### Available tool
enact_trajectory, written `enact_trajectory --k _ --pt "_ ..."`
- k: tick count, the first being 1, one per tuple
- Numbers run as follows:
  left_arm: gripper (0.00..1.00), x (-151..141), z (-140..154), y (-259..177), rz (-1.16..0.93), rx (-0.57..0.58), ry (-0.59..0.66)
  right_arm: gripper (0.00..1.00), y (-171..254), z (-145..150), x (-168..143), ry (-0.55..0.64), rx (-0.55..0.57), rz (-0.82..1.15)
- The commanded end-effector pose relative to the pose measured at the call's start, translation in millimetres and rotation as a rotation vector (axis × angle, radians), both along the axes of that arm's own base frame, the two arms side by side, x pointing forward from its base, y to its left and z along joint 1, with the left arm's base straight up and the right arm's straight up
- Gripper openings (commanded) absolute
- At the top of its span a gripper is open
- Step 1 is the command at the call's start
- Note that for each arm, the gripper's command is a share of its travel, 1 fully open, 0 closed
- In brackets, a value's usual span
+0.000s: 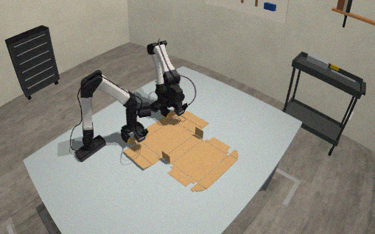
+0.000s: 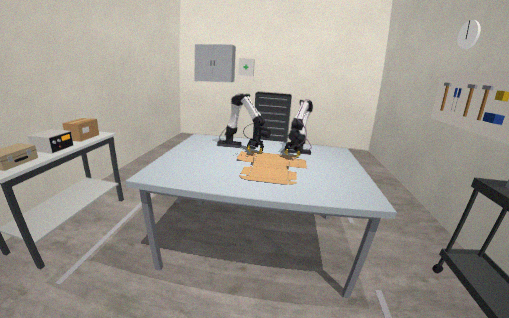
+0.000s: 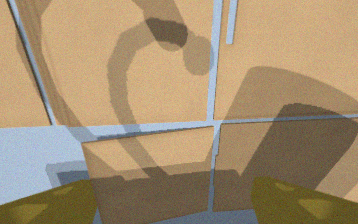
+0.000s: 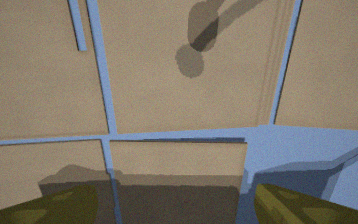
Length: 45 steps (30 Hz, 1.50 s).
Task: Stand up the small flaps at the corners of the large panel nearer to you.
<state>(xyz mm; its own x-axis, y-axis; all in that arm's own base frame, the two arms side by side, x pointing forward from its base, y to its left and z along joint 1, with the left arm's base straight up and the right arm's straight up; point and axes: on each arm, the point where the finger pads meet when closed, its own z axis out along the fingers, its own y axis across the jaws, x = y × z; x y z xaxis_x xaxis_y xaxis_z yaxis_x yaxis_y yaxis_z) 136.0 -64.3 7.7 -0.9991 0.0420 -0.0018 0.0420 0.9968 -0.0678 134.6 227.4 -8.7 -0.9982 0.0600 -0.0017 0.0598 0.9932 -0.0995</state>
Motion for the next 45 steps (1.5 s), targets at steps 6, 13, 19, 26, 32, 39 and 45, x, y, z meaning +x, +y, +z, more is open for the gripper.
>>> enact_trajectory --k 6,13,19,26,32,39,45 --pt "0.77 11.4 13.2 -18.5 -0.002 -0.067 -0.044 0.77 -10.4 -9.0 -5.1 0.009 -0.054 0.004" --pt "0.77 8.7 18.5 -19.0 -0.002 -0.064 -0.035 0.77 -10.4 -9.0 -5.1 0.009 -0.054 0.004" --pt "0.77 8.4 24.6 -21.4 -0.002 -0.065 -0.035 0.77 -10.4 -9.0 -5.1 0.009 -0.054 0.004" --pt "0.77 7.6 31.3 -25.1 -0.002 -0.065 -0.034 0.77 -10.5 -8.9 -5.1 0.008 -0.055 0.004" --pt "0.77 5.5 35.8 -31.3 -0.002 -0.058 -0.016 0.77 -10.5 -8.9 -5.1 0.008 -0.055 0.004" --pt "0.77 3.8 40.8 -36.3 -0.001 -0.057 -0.015 0.77 -10.5 -8.9 -5.1 0.008 -0.055 0.004" --pt "0.77 3.2 46.7 -42.1 -0.001 -0.044 -0.009 0.77 -10.5 -8.9 -5.1 0.008 -0.055 0.004"
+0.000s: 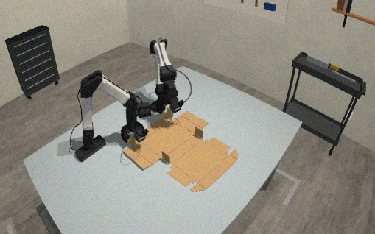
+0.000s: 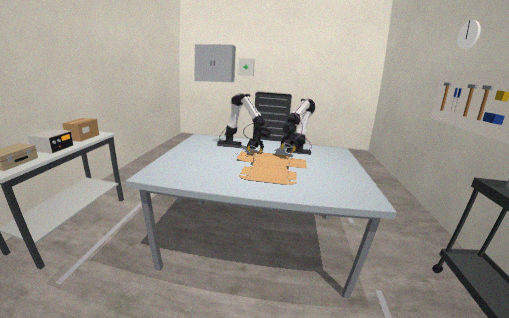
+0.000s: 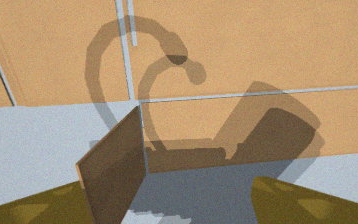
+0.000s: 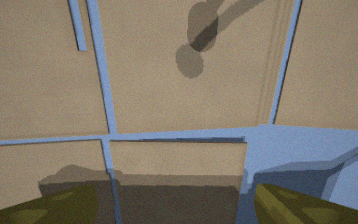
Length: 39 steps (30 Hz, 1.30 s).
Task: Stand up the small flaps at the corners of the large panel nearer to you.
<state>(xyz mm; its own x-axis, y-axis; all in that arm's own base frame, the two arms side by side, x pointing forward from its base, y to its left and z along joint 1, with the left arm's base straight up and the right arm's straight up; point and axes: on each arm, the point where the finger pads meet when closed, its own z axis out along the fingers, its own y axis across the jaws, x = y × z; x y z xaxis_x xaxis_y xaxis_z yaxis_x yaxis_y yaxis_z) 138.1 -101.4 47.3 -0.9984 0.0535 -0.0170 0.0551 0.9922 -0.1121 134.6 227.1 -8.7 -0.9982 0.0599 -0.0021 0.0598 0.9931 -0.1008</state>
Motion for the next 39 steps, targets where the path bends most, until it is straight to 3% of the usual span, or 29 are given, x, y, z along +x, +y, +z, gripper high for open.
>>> enact_trajectory --k 1,19,22,29,39 --pt "0.77 1.1 8.0 -6.3 0.011 0.002 0.004 0.77 -10.2 -9.0 -5.1 0.009 -0.054 0.003" --pt "0.77 4.1 15.7 -30.0 0.012 -0.010 -0.013 0.77 -10.2 -9.0 -5.1 0.009 -0.054 0.003" --pt "0.73 -4.4 -2.5 -27.4 0.012 0.011 0.013 0.77 -10.2 -9.0 -5.1 0.009 -0.054 0.003" --pt "0.65 4.9 13.4 -33.6 0.023 -0.023 -0.024 0.77 -10.2 -9.0 -5.1 0.009 -0.054 0.003" --pt "0.51 -3.1 -8.6 -30.3 0.013 0.007 0.012 0.77 -10.2 -9.0 -5.1 0.009 -0.054 0.003"
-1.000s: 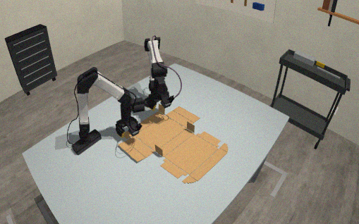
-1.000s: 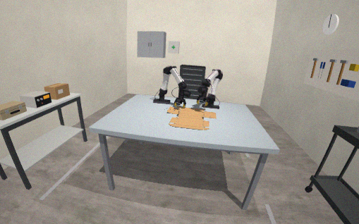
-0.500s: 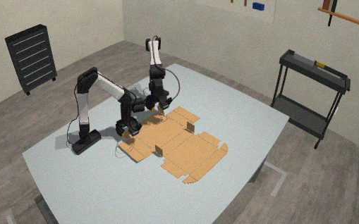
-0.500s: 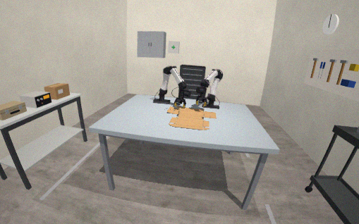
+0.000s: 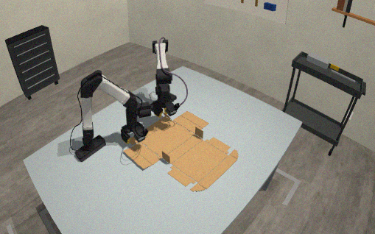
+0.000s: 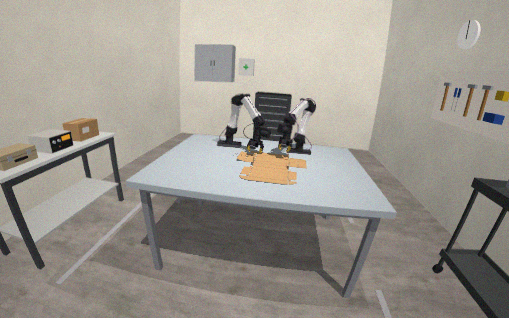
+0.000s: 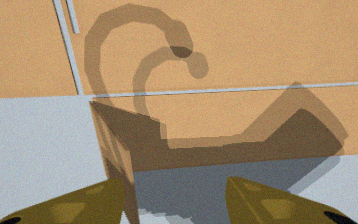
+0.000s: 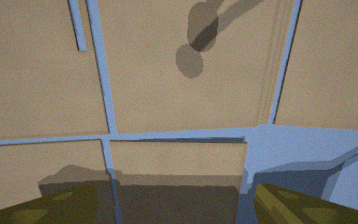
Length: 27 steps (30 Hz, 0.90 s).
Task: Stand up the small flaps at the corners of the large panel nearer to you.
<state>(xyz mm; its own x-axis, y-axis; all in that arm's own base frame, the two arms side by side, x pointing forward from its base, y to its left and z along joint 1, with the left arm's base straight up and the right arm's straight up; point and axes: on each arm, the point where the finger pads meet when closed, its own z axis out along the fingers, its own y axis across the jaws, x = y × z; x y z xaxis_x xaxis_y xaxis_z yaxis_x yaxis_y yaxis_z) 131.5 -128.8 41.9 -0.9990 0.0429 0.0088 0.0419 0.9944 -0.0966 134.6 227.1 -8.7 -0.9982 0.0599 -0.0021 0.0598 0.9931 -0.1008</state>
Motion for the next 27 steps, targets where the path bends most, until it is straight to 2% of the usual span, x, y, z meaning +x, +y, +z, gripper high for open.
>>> enact_trajectory --k 1,5,20,22,23,27 --pt "0.50 2.7 -5.2 -2.2 0.002 -0.007 -0.010 0.77 -10.2 -9.0 -5.1 0.009 -0.054 0.003" --pt "0.50 7.3 -0.7 -9.1 0.001 -0.021 -0.027 0.77 -10.2 -9.0 -5.1 0.009 -0.054 0.003" --pt "0.50 1.1 -28.3 -14.6 0.001 -0.004 -0.011 0.77 -10.2 -9.0 -5.1 0.009 -0.054 0.003" --pt "0.50 1.1 -28.3 -14.6 0.001 -0.004 -0.011 0.77 -10.2 -9.0 -5.1 0.009 -0.054 0.003" --pt "0.50 10.0 -21.5 -24.6 0.001 -0.030 -0.035 0.77 -10.2 -9.0 -5.1 0.009 -0.054 0.003" --pt "0.50 0.7 -36.9 -18.7 0.001 -0.004 -0.010 0.77 -10.2 -9.0 -5.1 0.009 -0.054 0.003"
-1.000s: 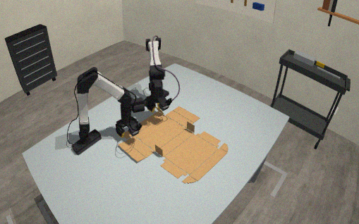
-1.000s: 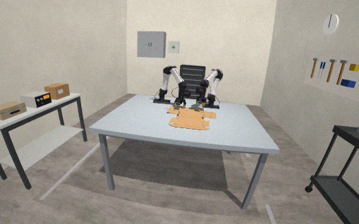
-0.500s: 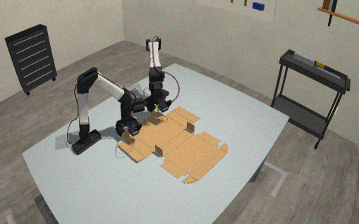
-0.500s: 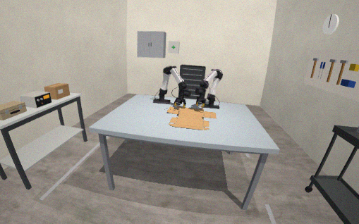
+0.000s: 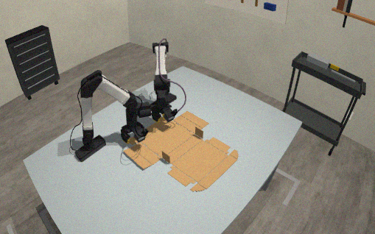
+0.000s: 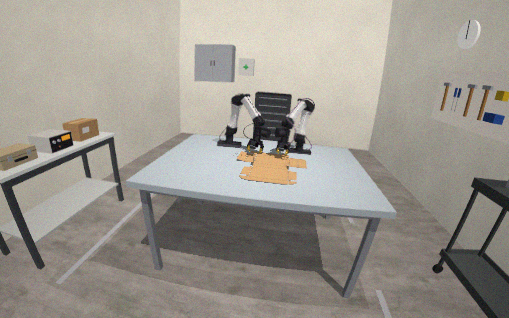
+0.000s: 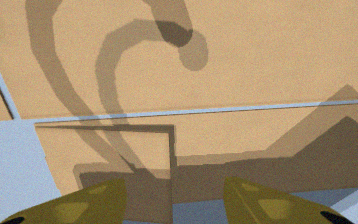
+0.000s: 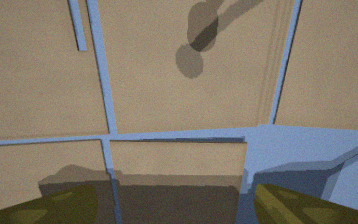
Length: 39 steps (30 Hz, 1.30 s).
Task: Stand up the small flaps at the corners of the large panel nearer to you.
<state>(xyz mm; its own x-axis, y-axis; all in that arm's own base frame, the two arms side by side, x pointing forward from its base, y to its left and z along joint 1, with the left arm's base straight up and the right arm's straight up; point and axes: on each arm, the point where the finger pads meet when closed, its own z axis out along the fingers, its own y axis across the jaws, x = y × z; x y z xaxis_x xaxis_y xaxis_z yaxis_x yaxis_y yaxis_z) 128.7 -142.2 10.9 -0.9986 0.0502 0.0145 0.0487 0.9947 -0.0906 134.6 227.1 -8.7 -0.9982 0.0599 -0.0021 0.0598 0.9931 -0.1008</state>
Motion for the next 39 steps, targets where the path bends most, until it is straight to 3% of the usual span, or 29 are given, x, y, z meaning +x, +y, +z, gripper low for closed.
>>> enact_trajectory --k 1,13,22,39 --pt "0.50 7.1 1.0 -0.4 0.008 -0.033 -0.033 0.77 -10.2 -9.0 -5.1 0.009 -0.054 0.003" --pt "0.50 7.5 1.8 -2.9 0.008 -0.027 -0.026 0.77 -10.2 -9.0 -5.1 0.009 -0.054 0.003" --pt "0.50 11.4 20.2 -3.6 0.007 -0.040 -0.040 0.77 -10.2 -9.0 -5.1 0.009 -0.054 0.003" --pt "0.50 9.3 45.5 31.5 0.007 -0.037 -0.031 0.77 -10.2 -9.0 -5.1 0.009 -0.054 0.003"
